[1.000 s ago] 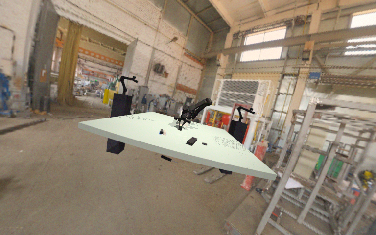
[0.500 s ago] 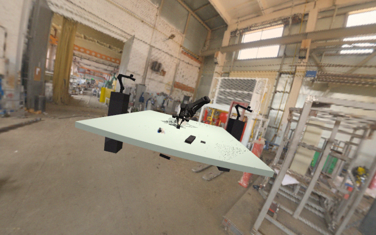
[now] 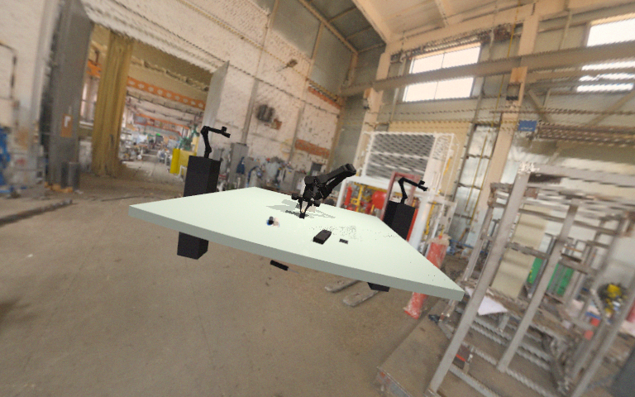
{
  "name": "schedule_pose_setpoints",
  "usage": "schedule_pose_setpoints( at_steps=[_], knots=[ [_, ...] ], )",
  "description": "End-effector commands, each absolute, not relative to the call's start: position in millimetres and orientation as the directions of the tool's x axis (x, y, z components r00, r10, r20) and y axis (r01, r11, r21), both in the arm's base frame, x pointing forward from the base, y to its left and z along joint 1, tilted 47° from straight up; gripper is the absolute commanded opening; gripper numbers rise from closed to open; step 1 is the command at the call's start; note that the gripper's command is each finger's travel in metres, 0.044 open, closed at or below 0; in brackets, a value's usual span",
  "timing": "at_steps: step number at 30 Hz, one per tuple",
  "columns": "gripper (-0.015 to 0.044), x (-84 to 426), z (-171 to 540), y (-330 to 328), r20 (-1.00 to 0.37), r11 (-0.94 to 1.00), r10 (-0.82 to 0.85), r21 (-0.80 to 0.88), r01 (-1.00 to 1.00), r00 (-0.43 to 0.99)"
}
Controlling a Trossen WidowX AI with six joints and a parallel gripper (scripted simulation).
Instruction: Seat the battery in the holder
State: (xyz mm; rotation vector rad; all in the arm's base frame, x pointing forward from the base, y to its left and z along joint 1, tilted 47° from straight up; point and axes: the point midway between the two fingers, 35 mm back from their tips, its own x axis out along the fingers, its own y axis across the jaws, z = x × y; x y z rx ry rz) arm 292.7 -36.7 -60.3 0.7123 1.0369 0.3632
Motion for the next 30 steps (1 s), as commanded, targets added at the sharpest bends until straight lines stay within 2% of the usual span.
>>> schedule_pose_setpoints(
  at_steps=[1, 30],
  knots=[
    [0.0070, 290.3, -66.8, -35.7, -0.673, 0.727, 0.593, 0.683, 0.065, 0.443],
    [0.0070, 296.1, -70.5, -33.5, -0.719, 0.738, 0.631, 0.672, 0.061, 0.291]
  ],
)
